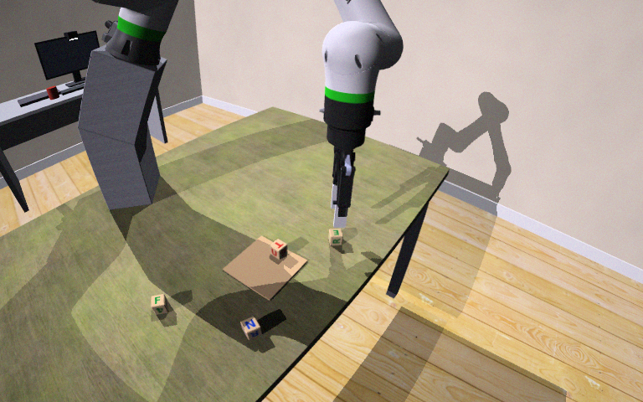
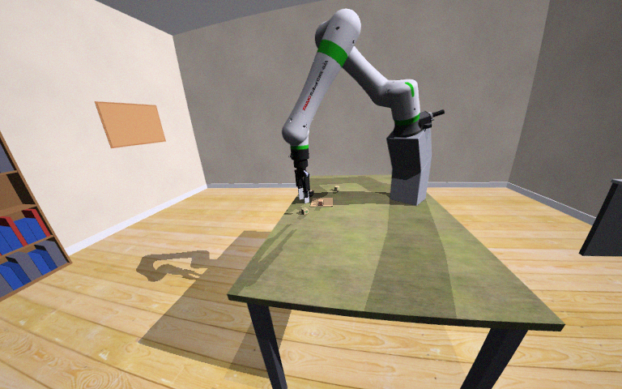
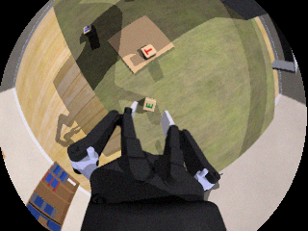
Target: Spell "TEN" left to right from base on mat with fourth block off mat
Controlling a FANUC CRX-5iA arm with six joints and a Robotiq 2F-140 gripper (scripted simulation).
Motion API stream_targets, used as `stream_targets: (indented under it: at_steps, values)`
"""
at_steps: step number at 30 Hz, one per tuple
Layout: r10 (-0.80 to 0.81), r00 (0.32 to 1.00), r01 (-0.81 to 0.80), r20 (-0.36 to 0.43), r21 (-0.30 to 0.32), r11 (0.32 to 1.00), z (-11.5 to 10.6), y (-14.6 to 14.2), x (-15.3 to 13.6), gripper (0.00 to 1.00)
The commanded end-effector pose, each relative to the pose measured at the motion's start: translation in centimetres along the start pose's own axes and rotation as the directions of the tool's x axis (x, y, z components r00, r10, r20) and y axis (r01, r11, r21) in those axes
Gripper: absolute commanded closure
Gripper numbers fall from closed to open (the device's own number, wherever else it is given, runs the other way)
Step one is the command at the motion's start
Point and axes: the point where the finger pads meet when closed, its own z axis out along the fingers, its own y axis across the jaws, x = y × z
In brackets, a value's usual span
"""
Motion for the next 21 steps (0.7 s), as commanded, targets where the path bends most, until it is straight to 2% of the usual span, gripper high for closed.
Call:
stream_targets:
  at_steps: [1,21]
  values:
    - [0.000,1.000,0.000,0.000,0.000,1.000,0.5,0.0,0.0,0.60]
    - [0.000,1.000,0.000,0.000,0.000,1.000,3.2,0.0,-0.1,0.60]
